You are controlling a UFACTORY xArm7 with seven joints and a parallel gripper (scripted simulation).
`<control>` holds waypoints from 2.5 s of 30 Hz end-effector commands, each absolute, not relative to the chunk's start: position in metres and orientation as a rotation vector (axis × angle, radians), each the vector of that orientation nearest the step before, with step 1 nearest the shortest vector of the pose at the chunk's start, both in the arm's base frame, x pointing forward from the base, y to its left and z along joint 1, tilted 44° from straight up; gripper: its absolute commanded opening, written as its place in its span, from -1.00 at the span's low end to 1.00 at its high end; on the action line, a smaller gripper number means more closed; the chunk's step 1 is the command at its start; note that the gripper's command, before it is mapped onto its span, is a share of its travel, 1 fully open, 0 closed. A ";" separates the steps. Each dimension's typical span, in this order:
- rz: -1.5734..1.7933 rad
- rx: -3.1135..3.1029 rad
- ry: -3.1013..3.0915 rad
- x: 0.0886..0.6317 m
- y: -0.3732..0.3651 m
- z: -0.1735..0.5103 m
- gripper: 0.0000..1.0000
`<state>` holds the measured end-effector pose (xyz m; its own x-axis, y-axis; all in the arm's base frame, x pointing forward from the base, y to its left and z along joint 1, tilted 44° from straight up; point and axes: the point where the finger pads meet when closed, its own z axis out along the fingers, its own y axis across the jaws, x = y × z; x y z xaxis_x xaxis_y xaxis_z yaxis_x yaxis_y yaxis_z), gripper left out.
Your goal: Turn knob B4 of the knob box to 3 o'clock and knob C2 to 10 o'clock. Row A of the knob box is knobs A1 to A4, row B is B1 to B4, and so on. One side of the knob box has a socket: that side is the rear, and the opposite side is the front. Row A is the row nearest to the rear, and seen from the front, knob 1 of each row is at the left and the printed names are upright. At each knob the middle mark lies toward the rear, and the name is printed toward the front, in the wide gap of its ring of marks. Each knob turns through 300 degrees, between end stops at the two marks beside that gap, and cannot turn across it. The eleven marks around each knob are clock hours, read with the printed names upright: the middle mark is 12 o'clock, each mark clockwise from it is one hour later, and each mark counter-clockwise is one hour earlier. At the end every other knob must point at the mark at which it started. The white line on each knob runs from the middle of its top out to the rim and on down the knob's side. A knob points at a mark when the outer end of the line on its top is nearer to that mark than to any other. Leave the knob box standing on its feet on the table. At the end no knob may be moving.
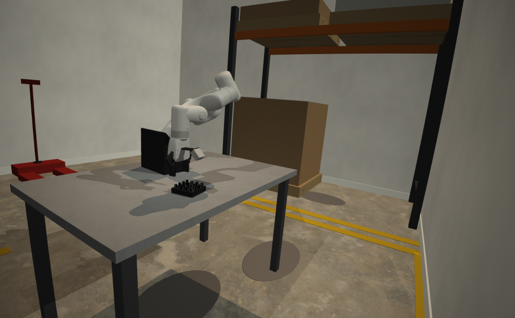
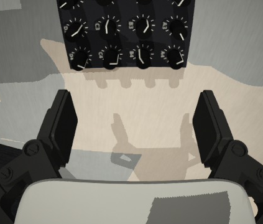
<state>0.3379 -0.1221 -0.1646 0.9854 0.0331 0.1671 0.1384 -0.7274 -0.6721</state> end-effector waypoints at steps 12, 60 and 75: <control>-0.276 -2.370 -0.348 0.339 -0.126 -0.163 1.00; -0.856 -1.749 -1.899 0.346 -0.142 -0.153 1.00; -0.882 -1.688 -1.977 0.346 -0.143 -0.152 -0.61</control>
<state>0.3457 -0.1402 -0.1530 -0.1953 0.7241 0.6614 0.9758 0.0755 0.2054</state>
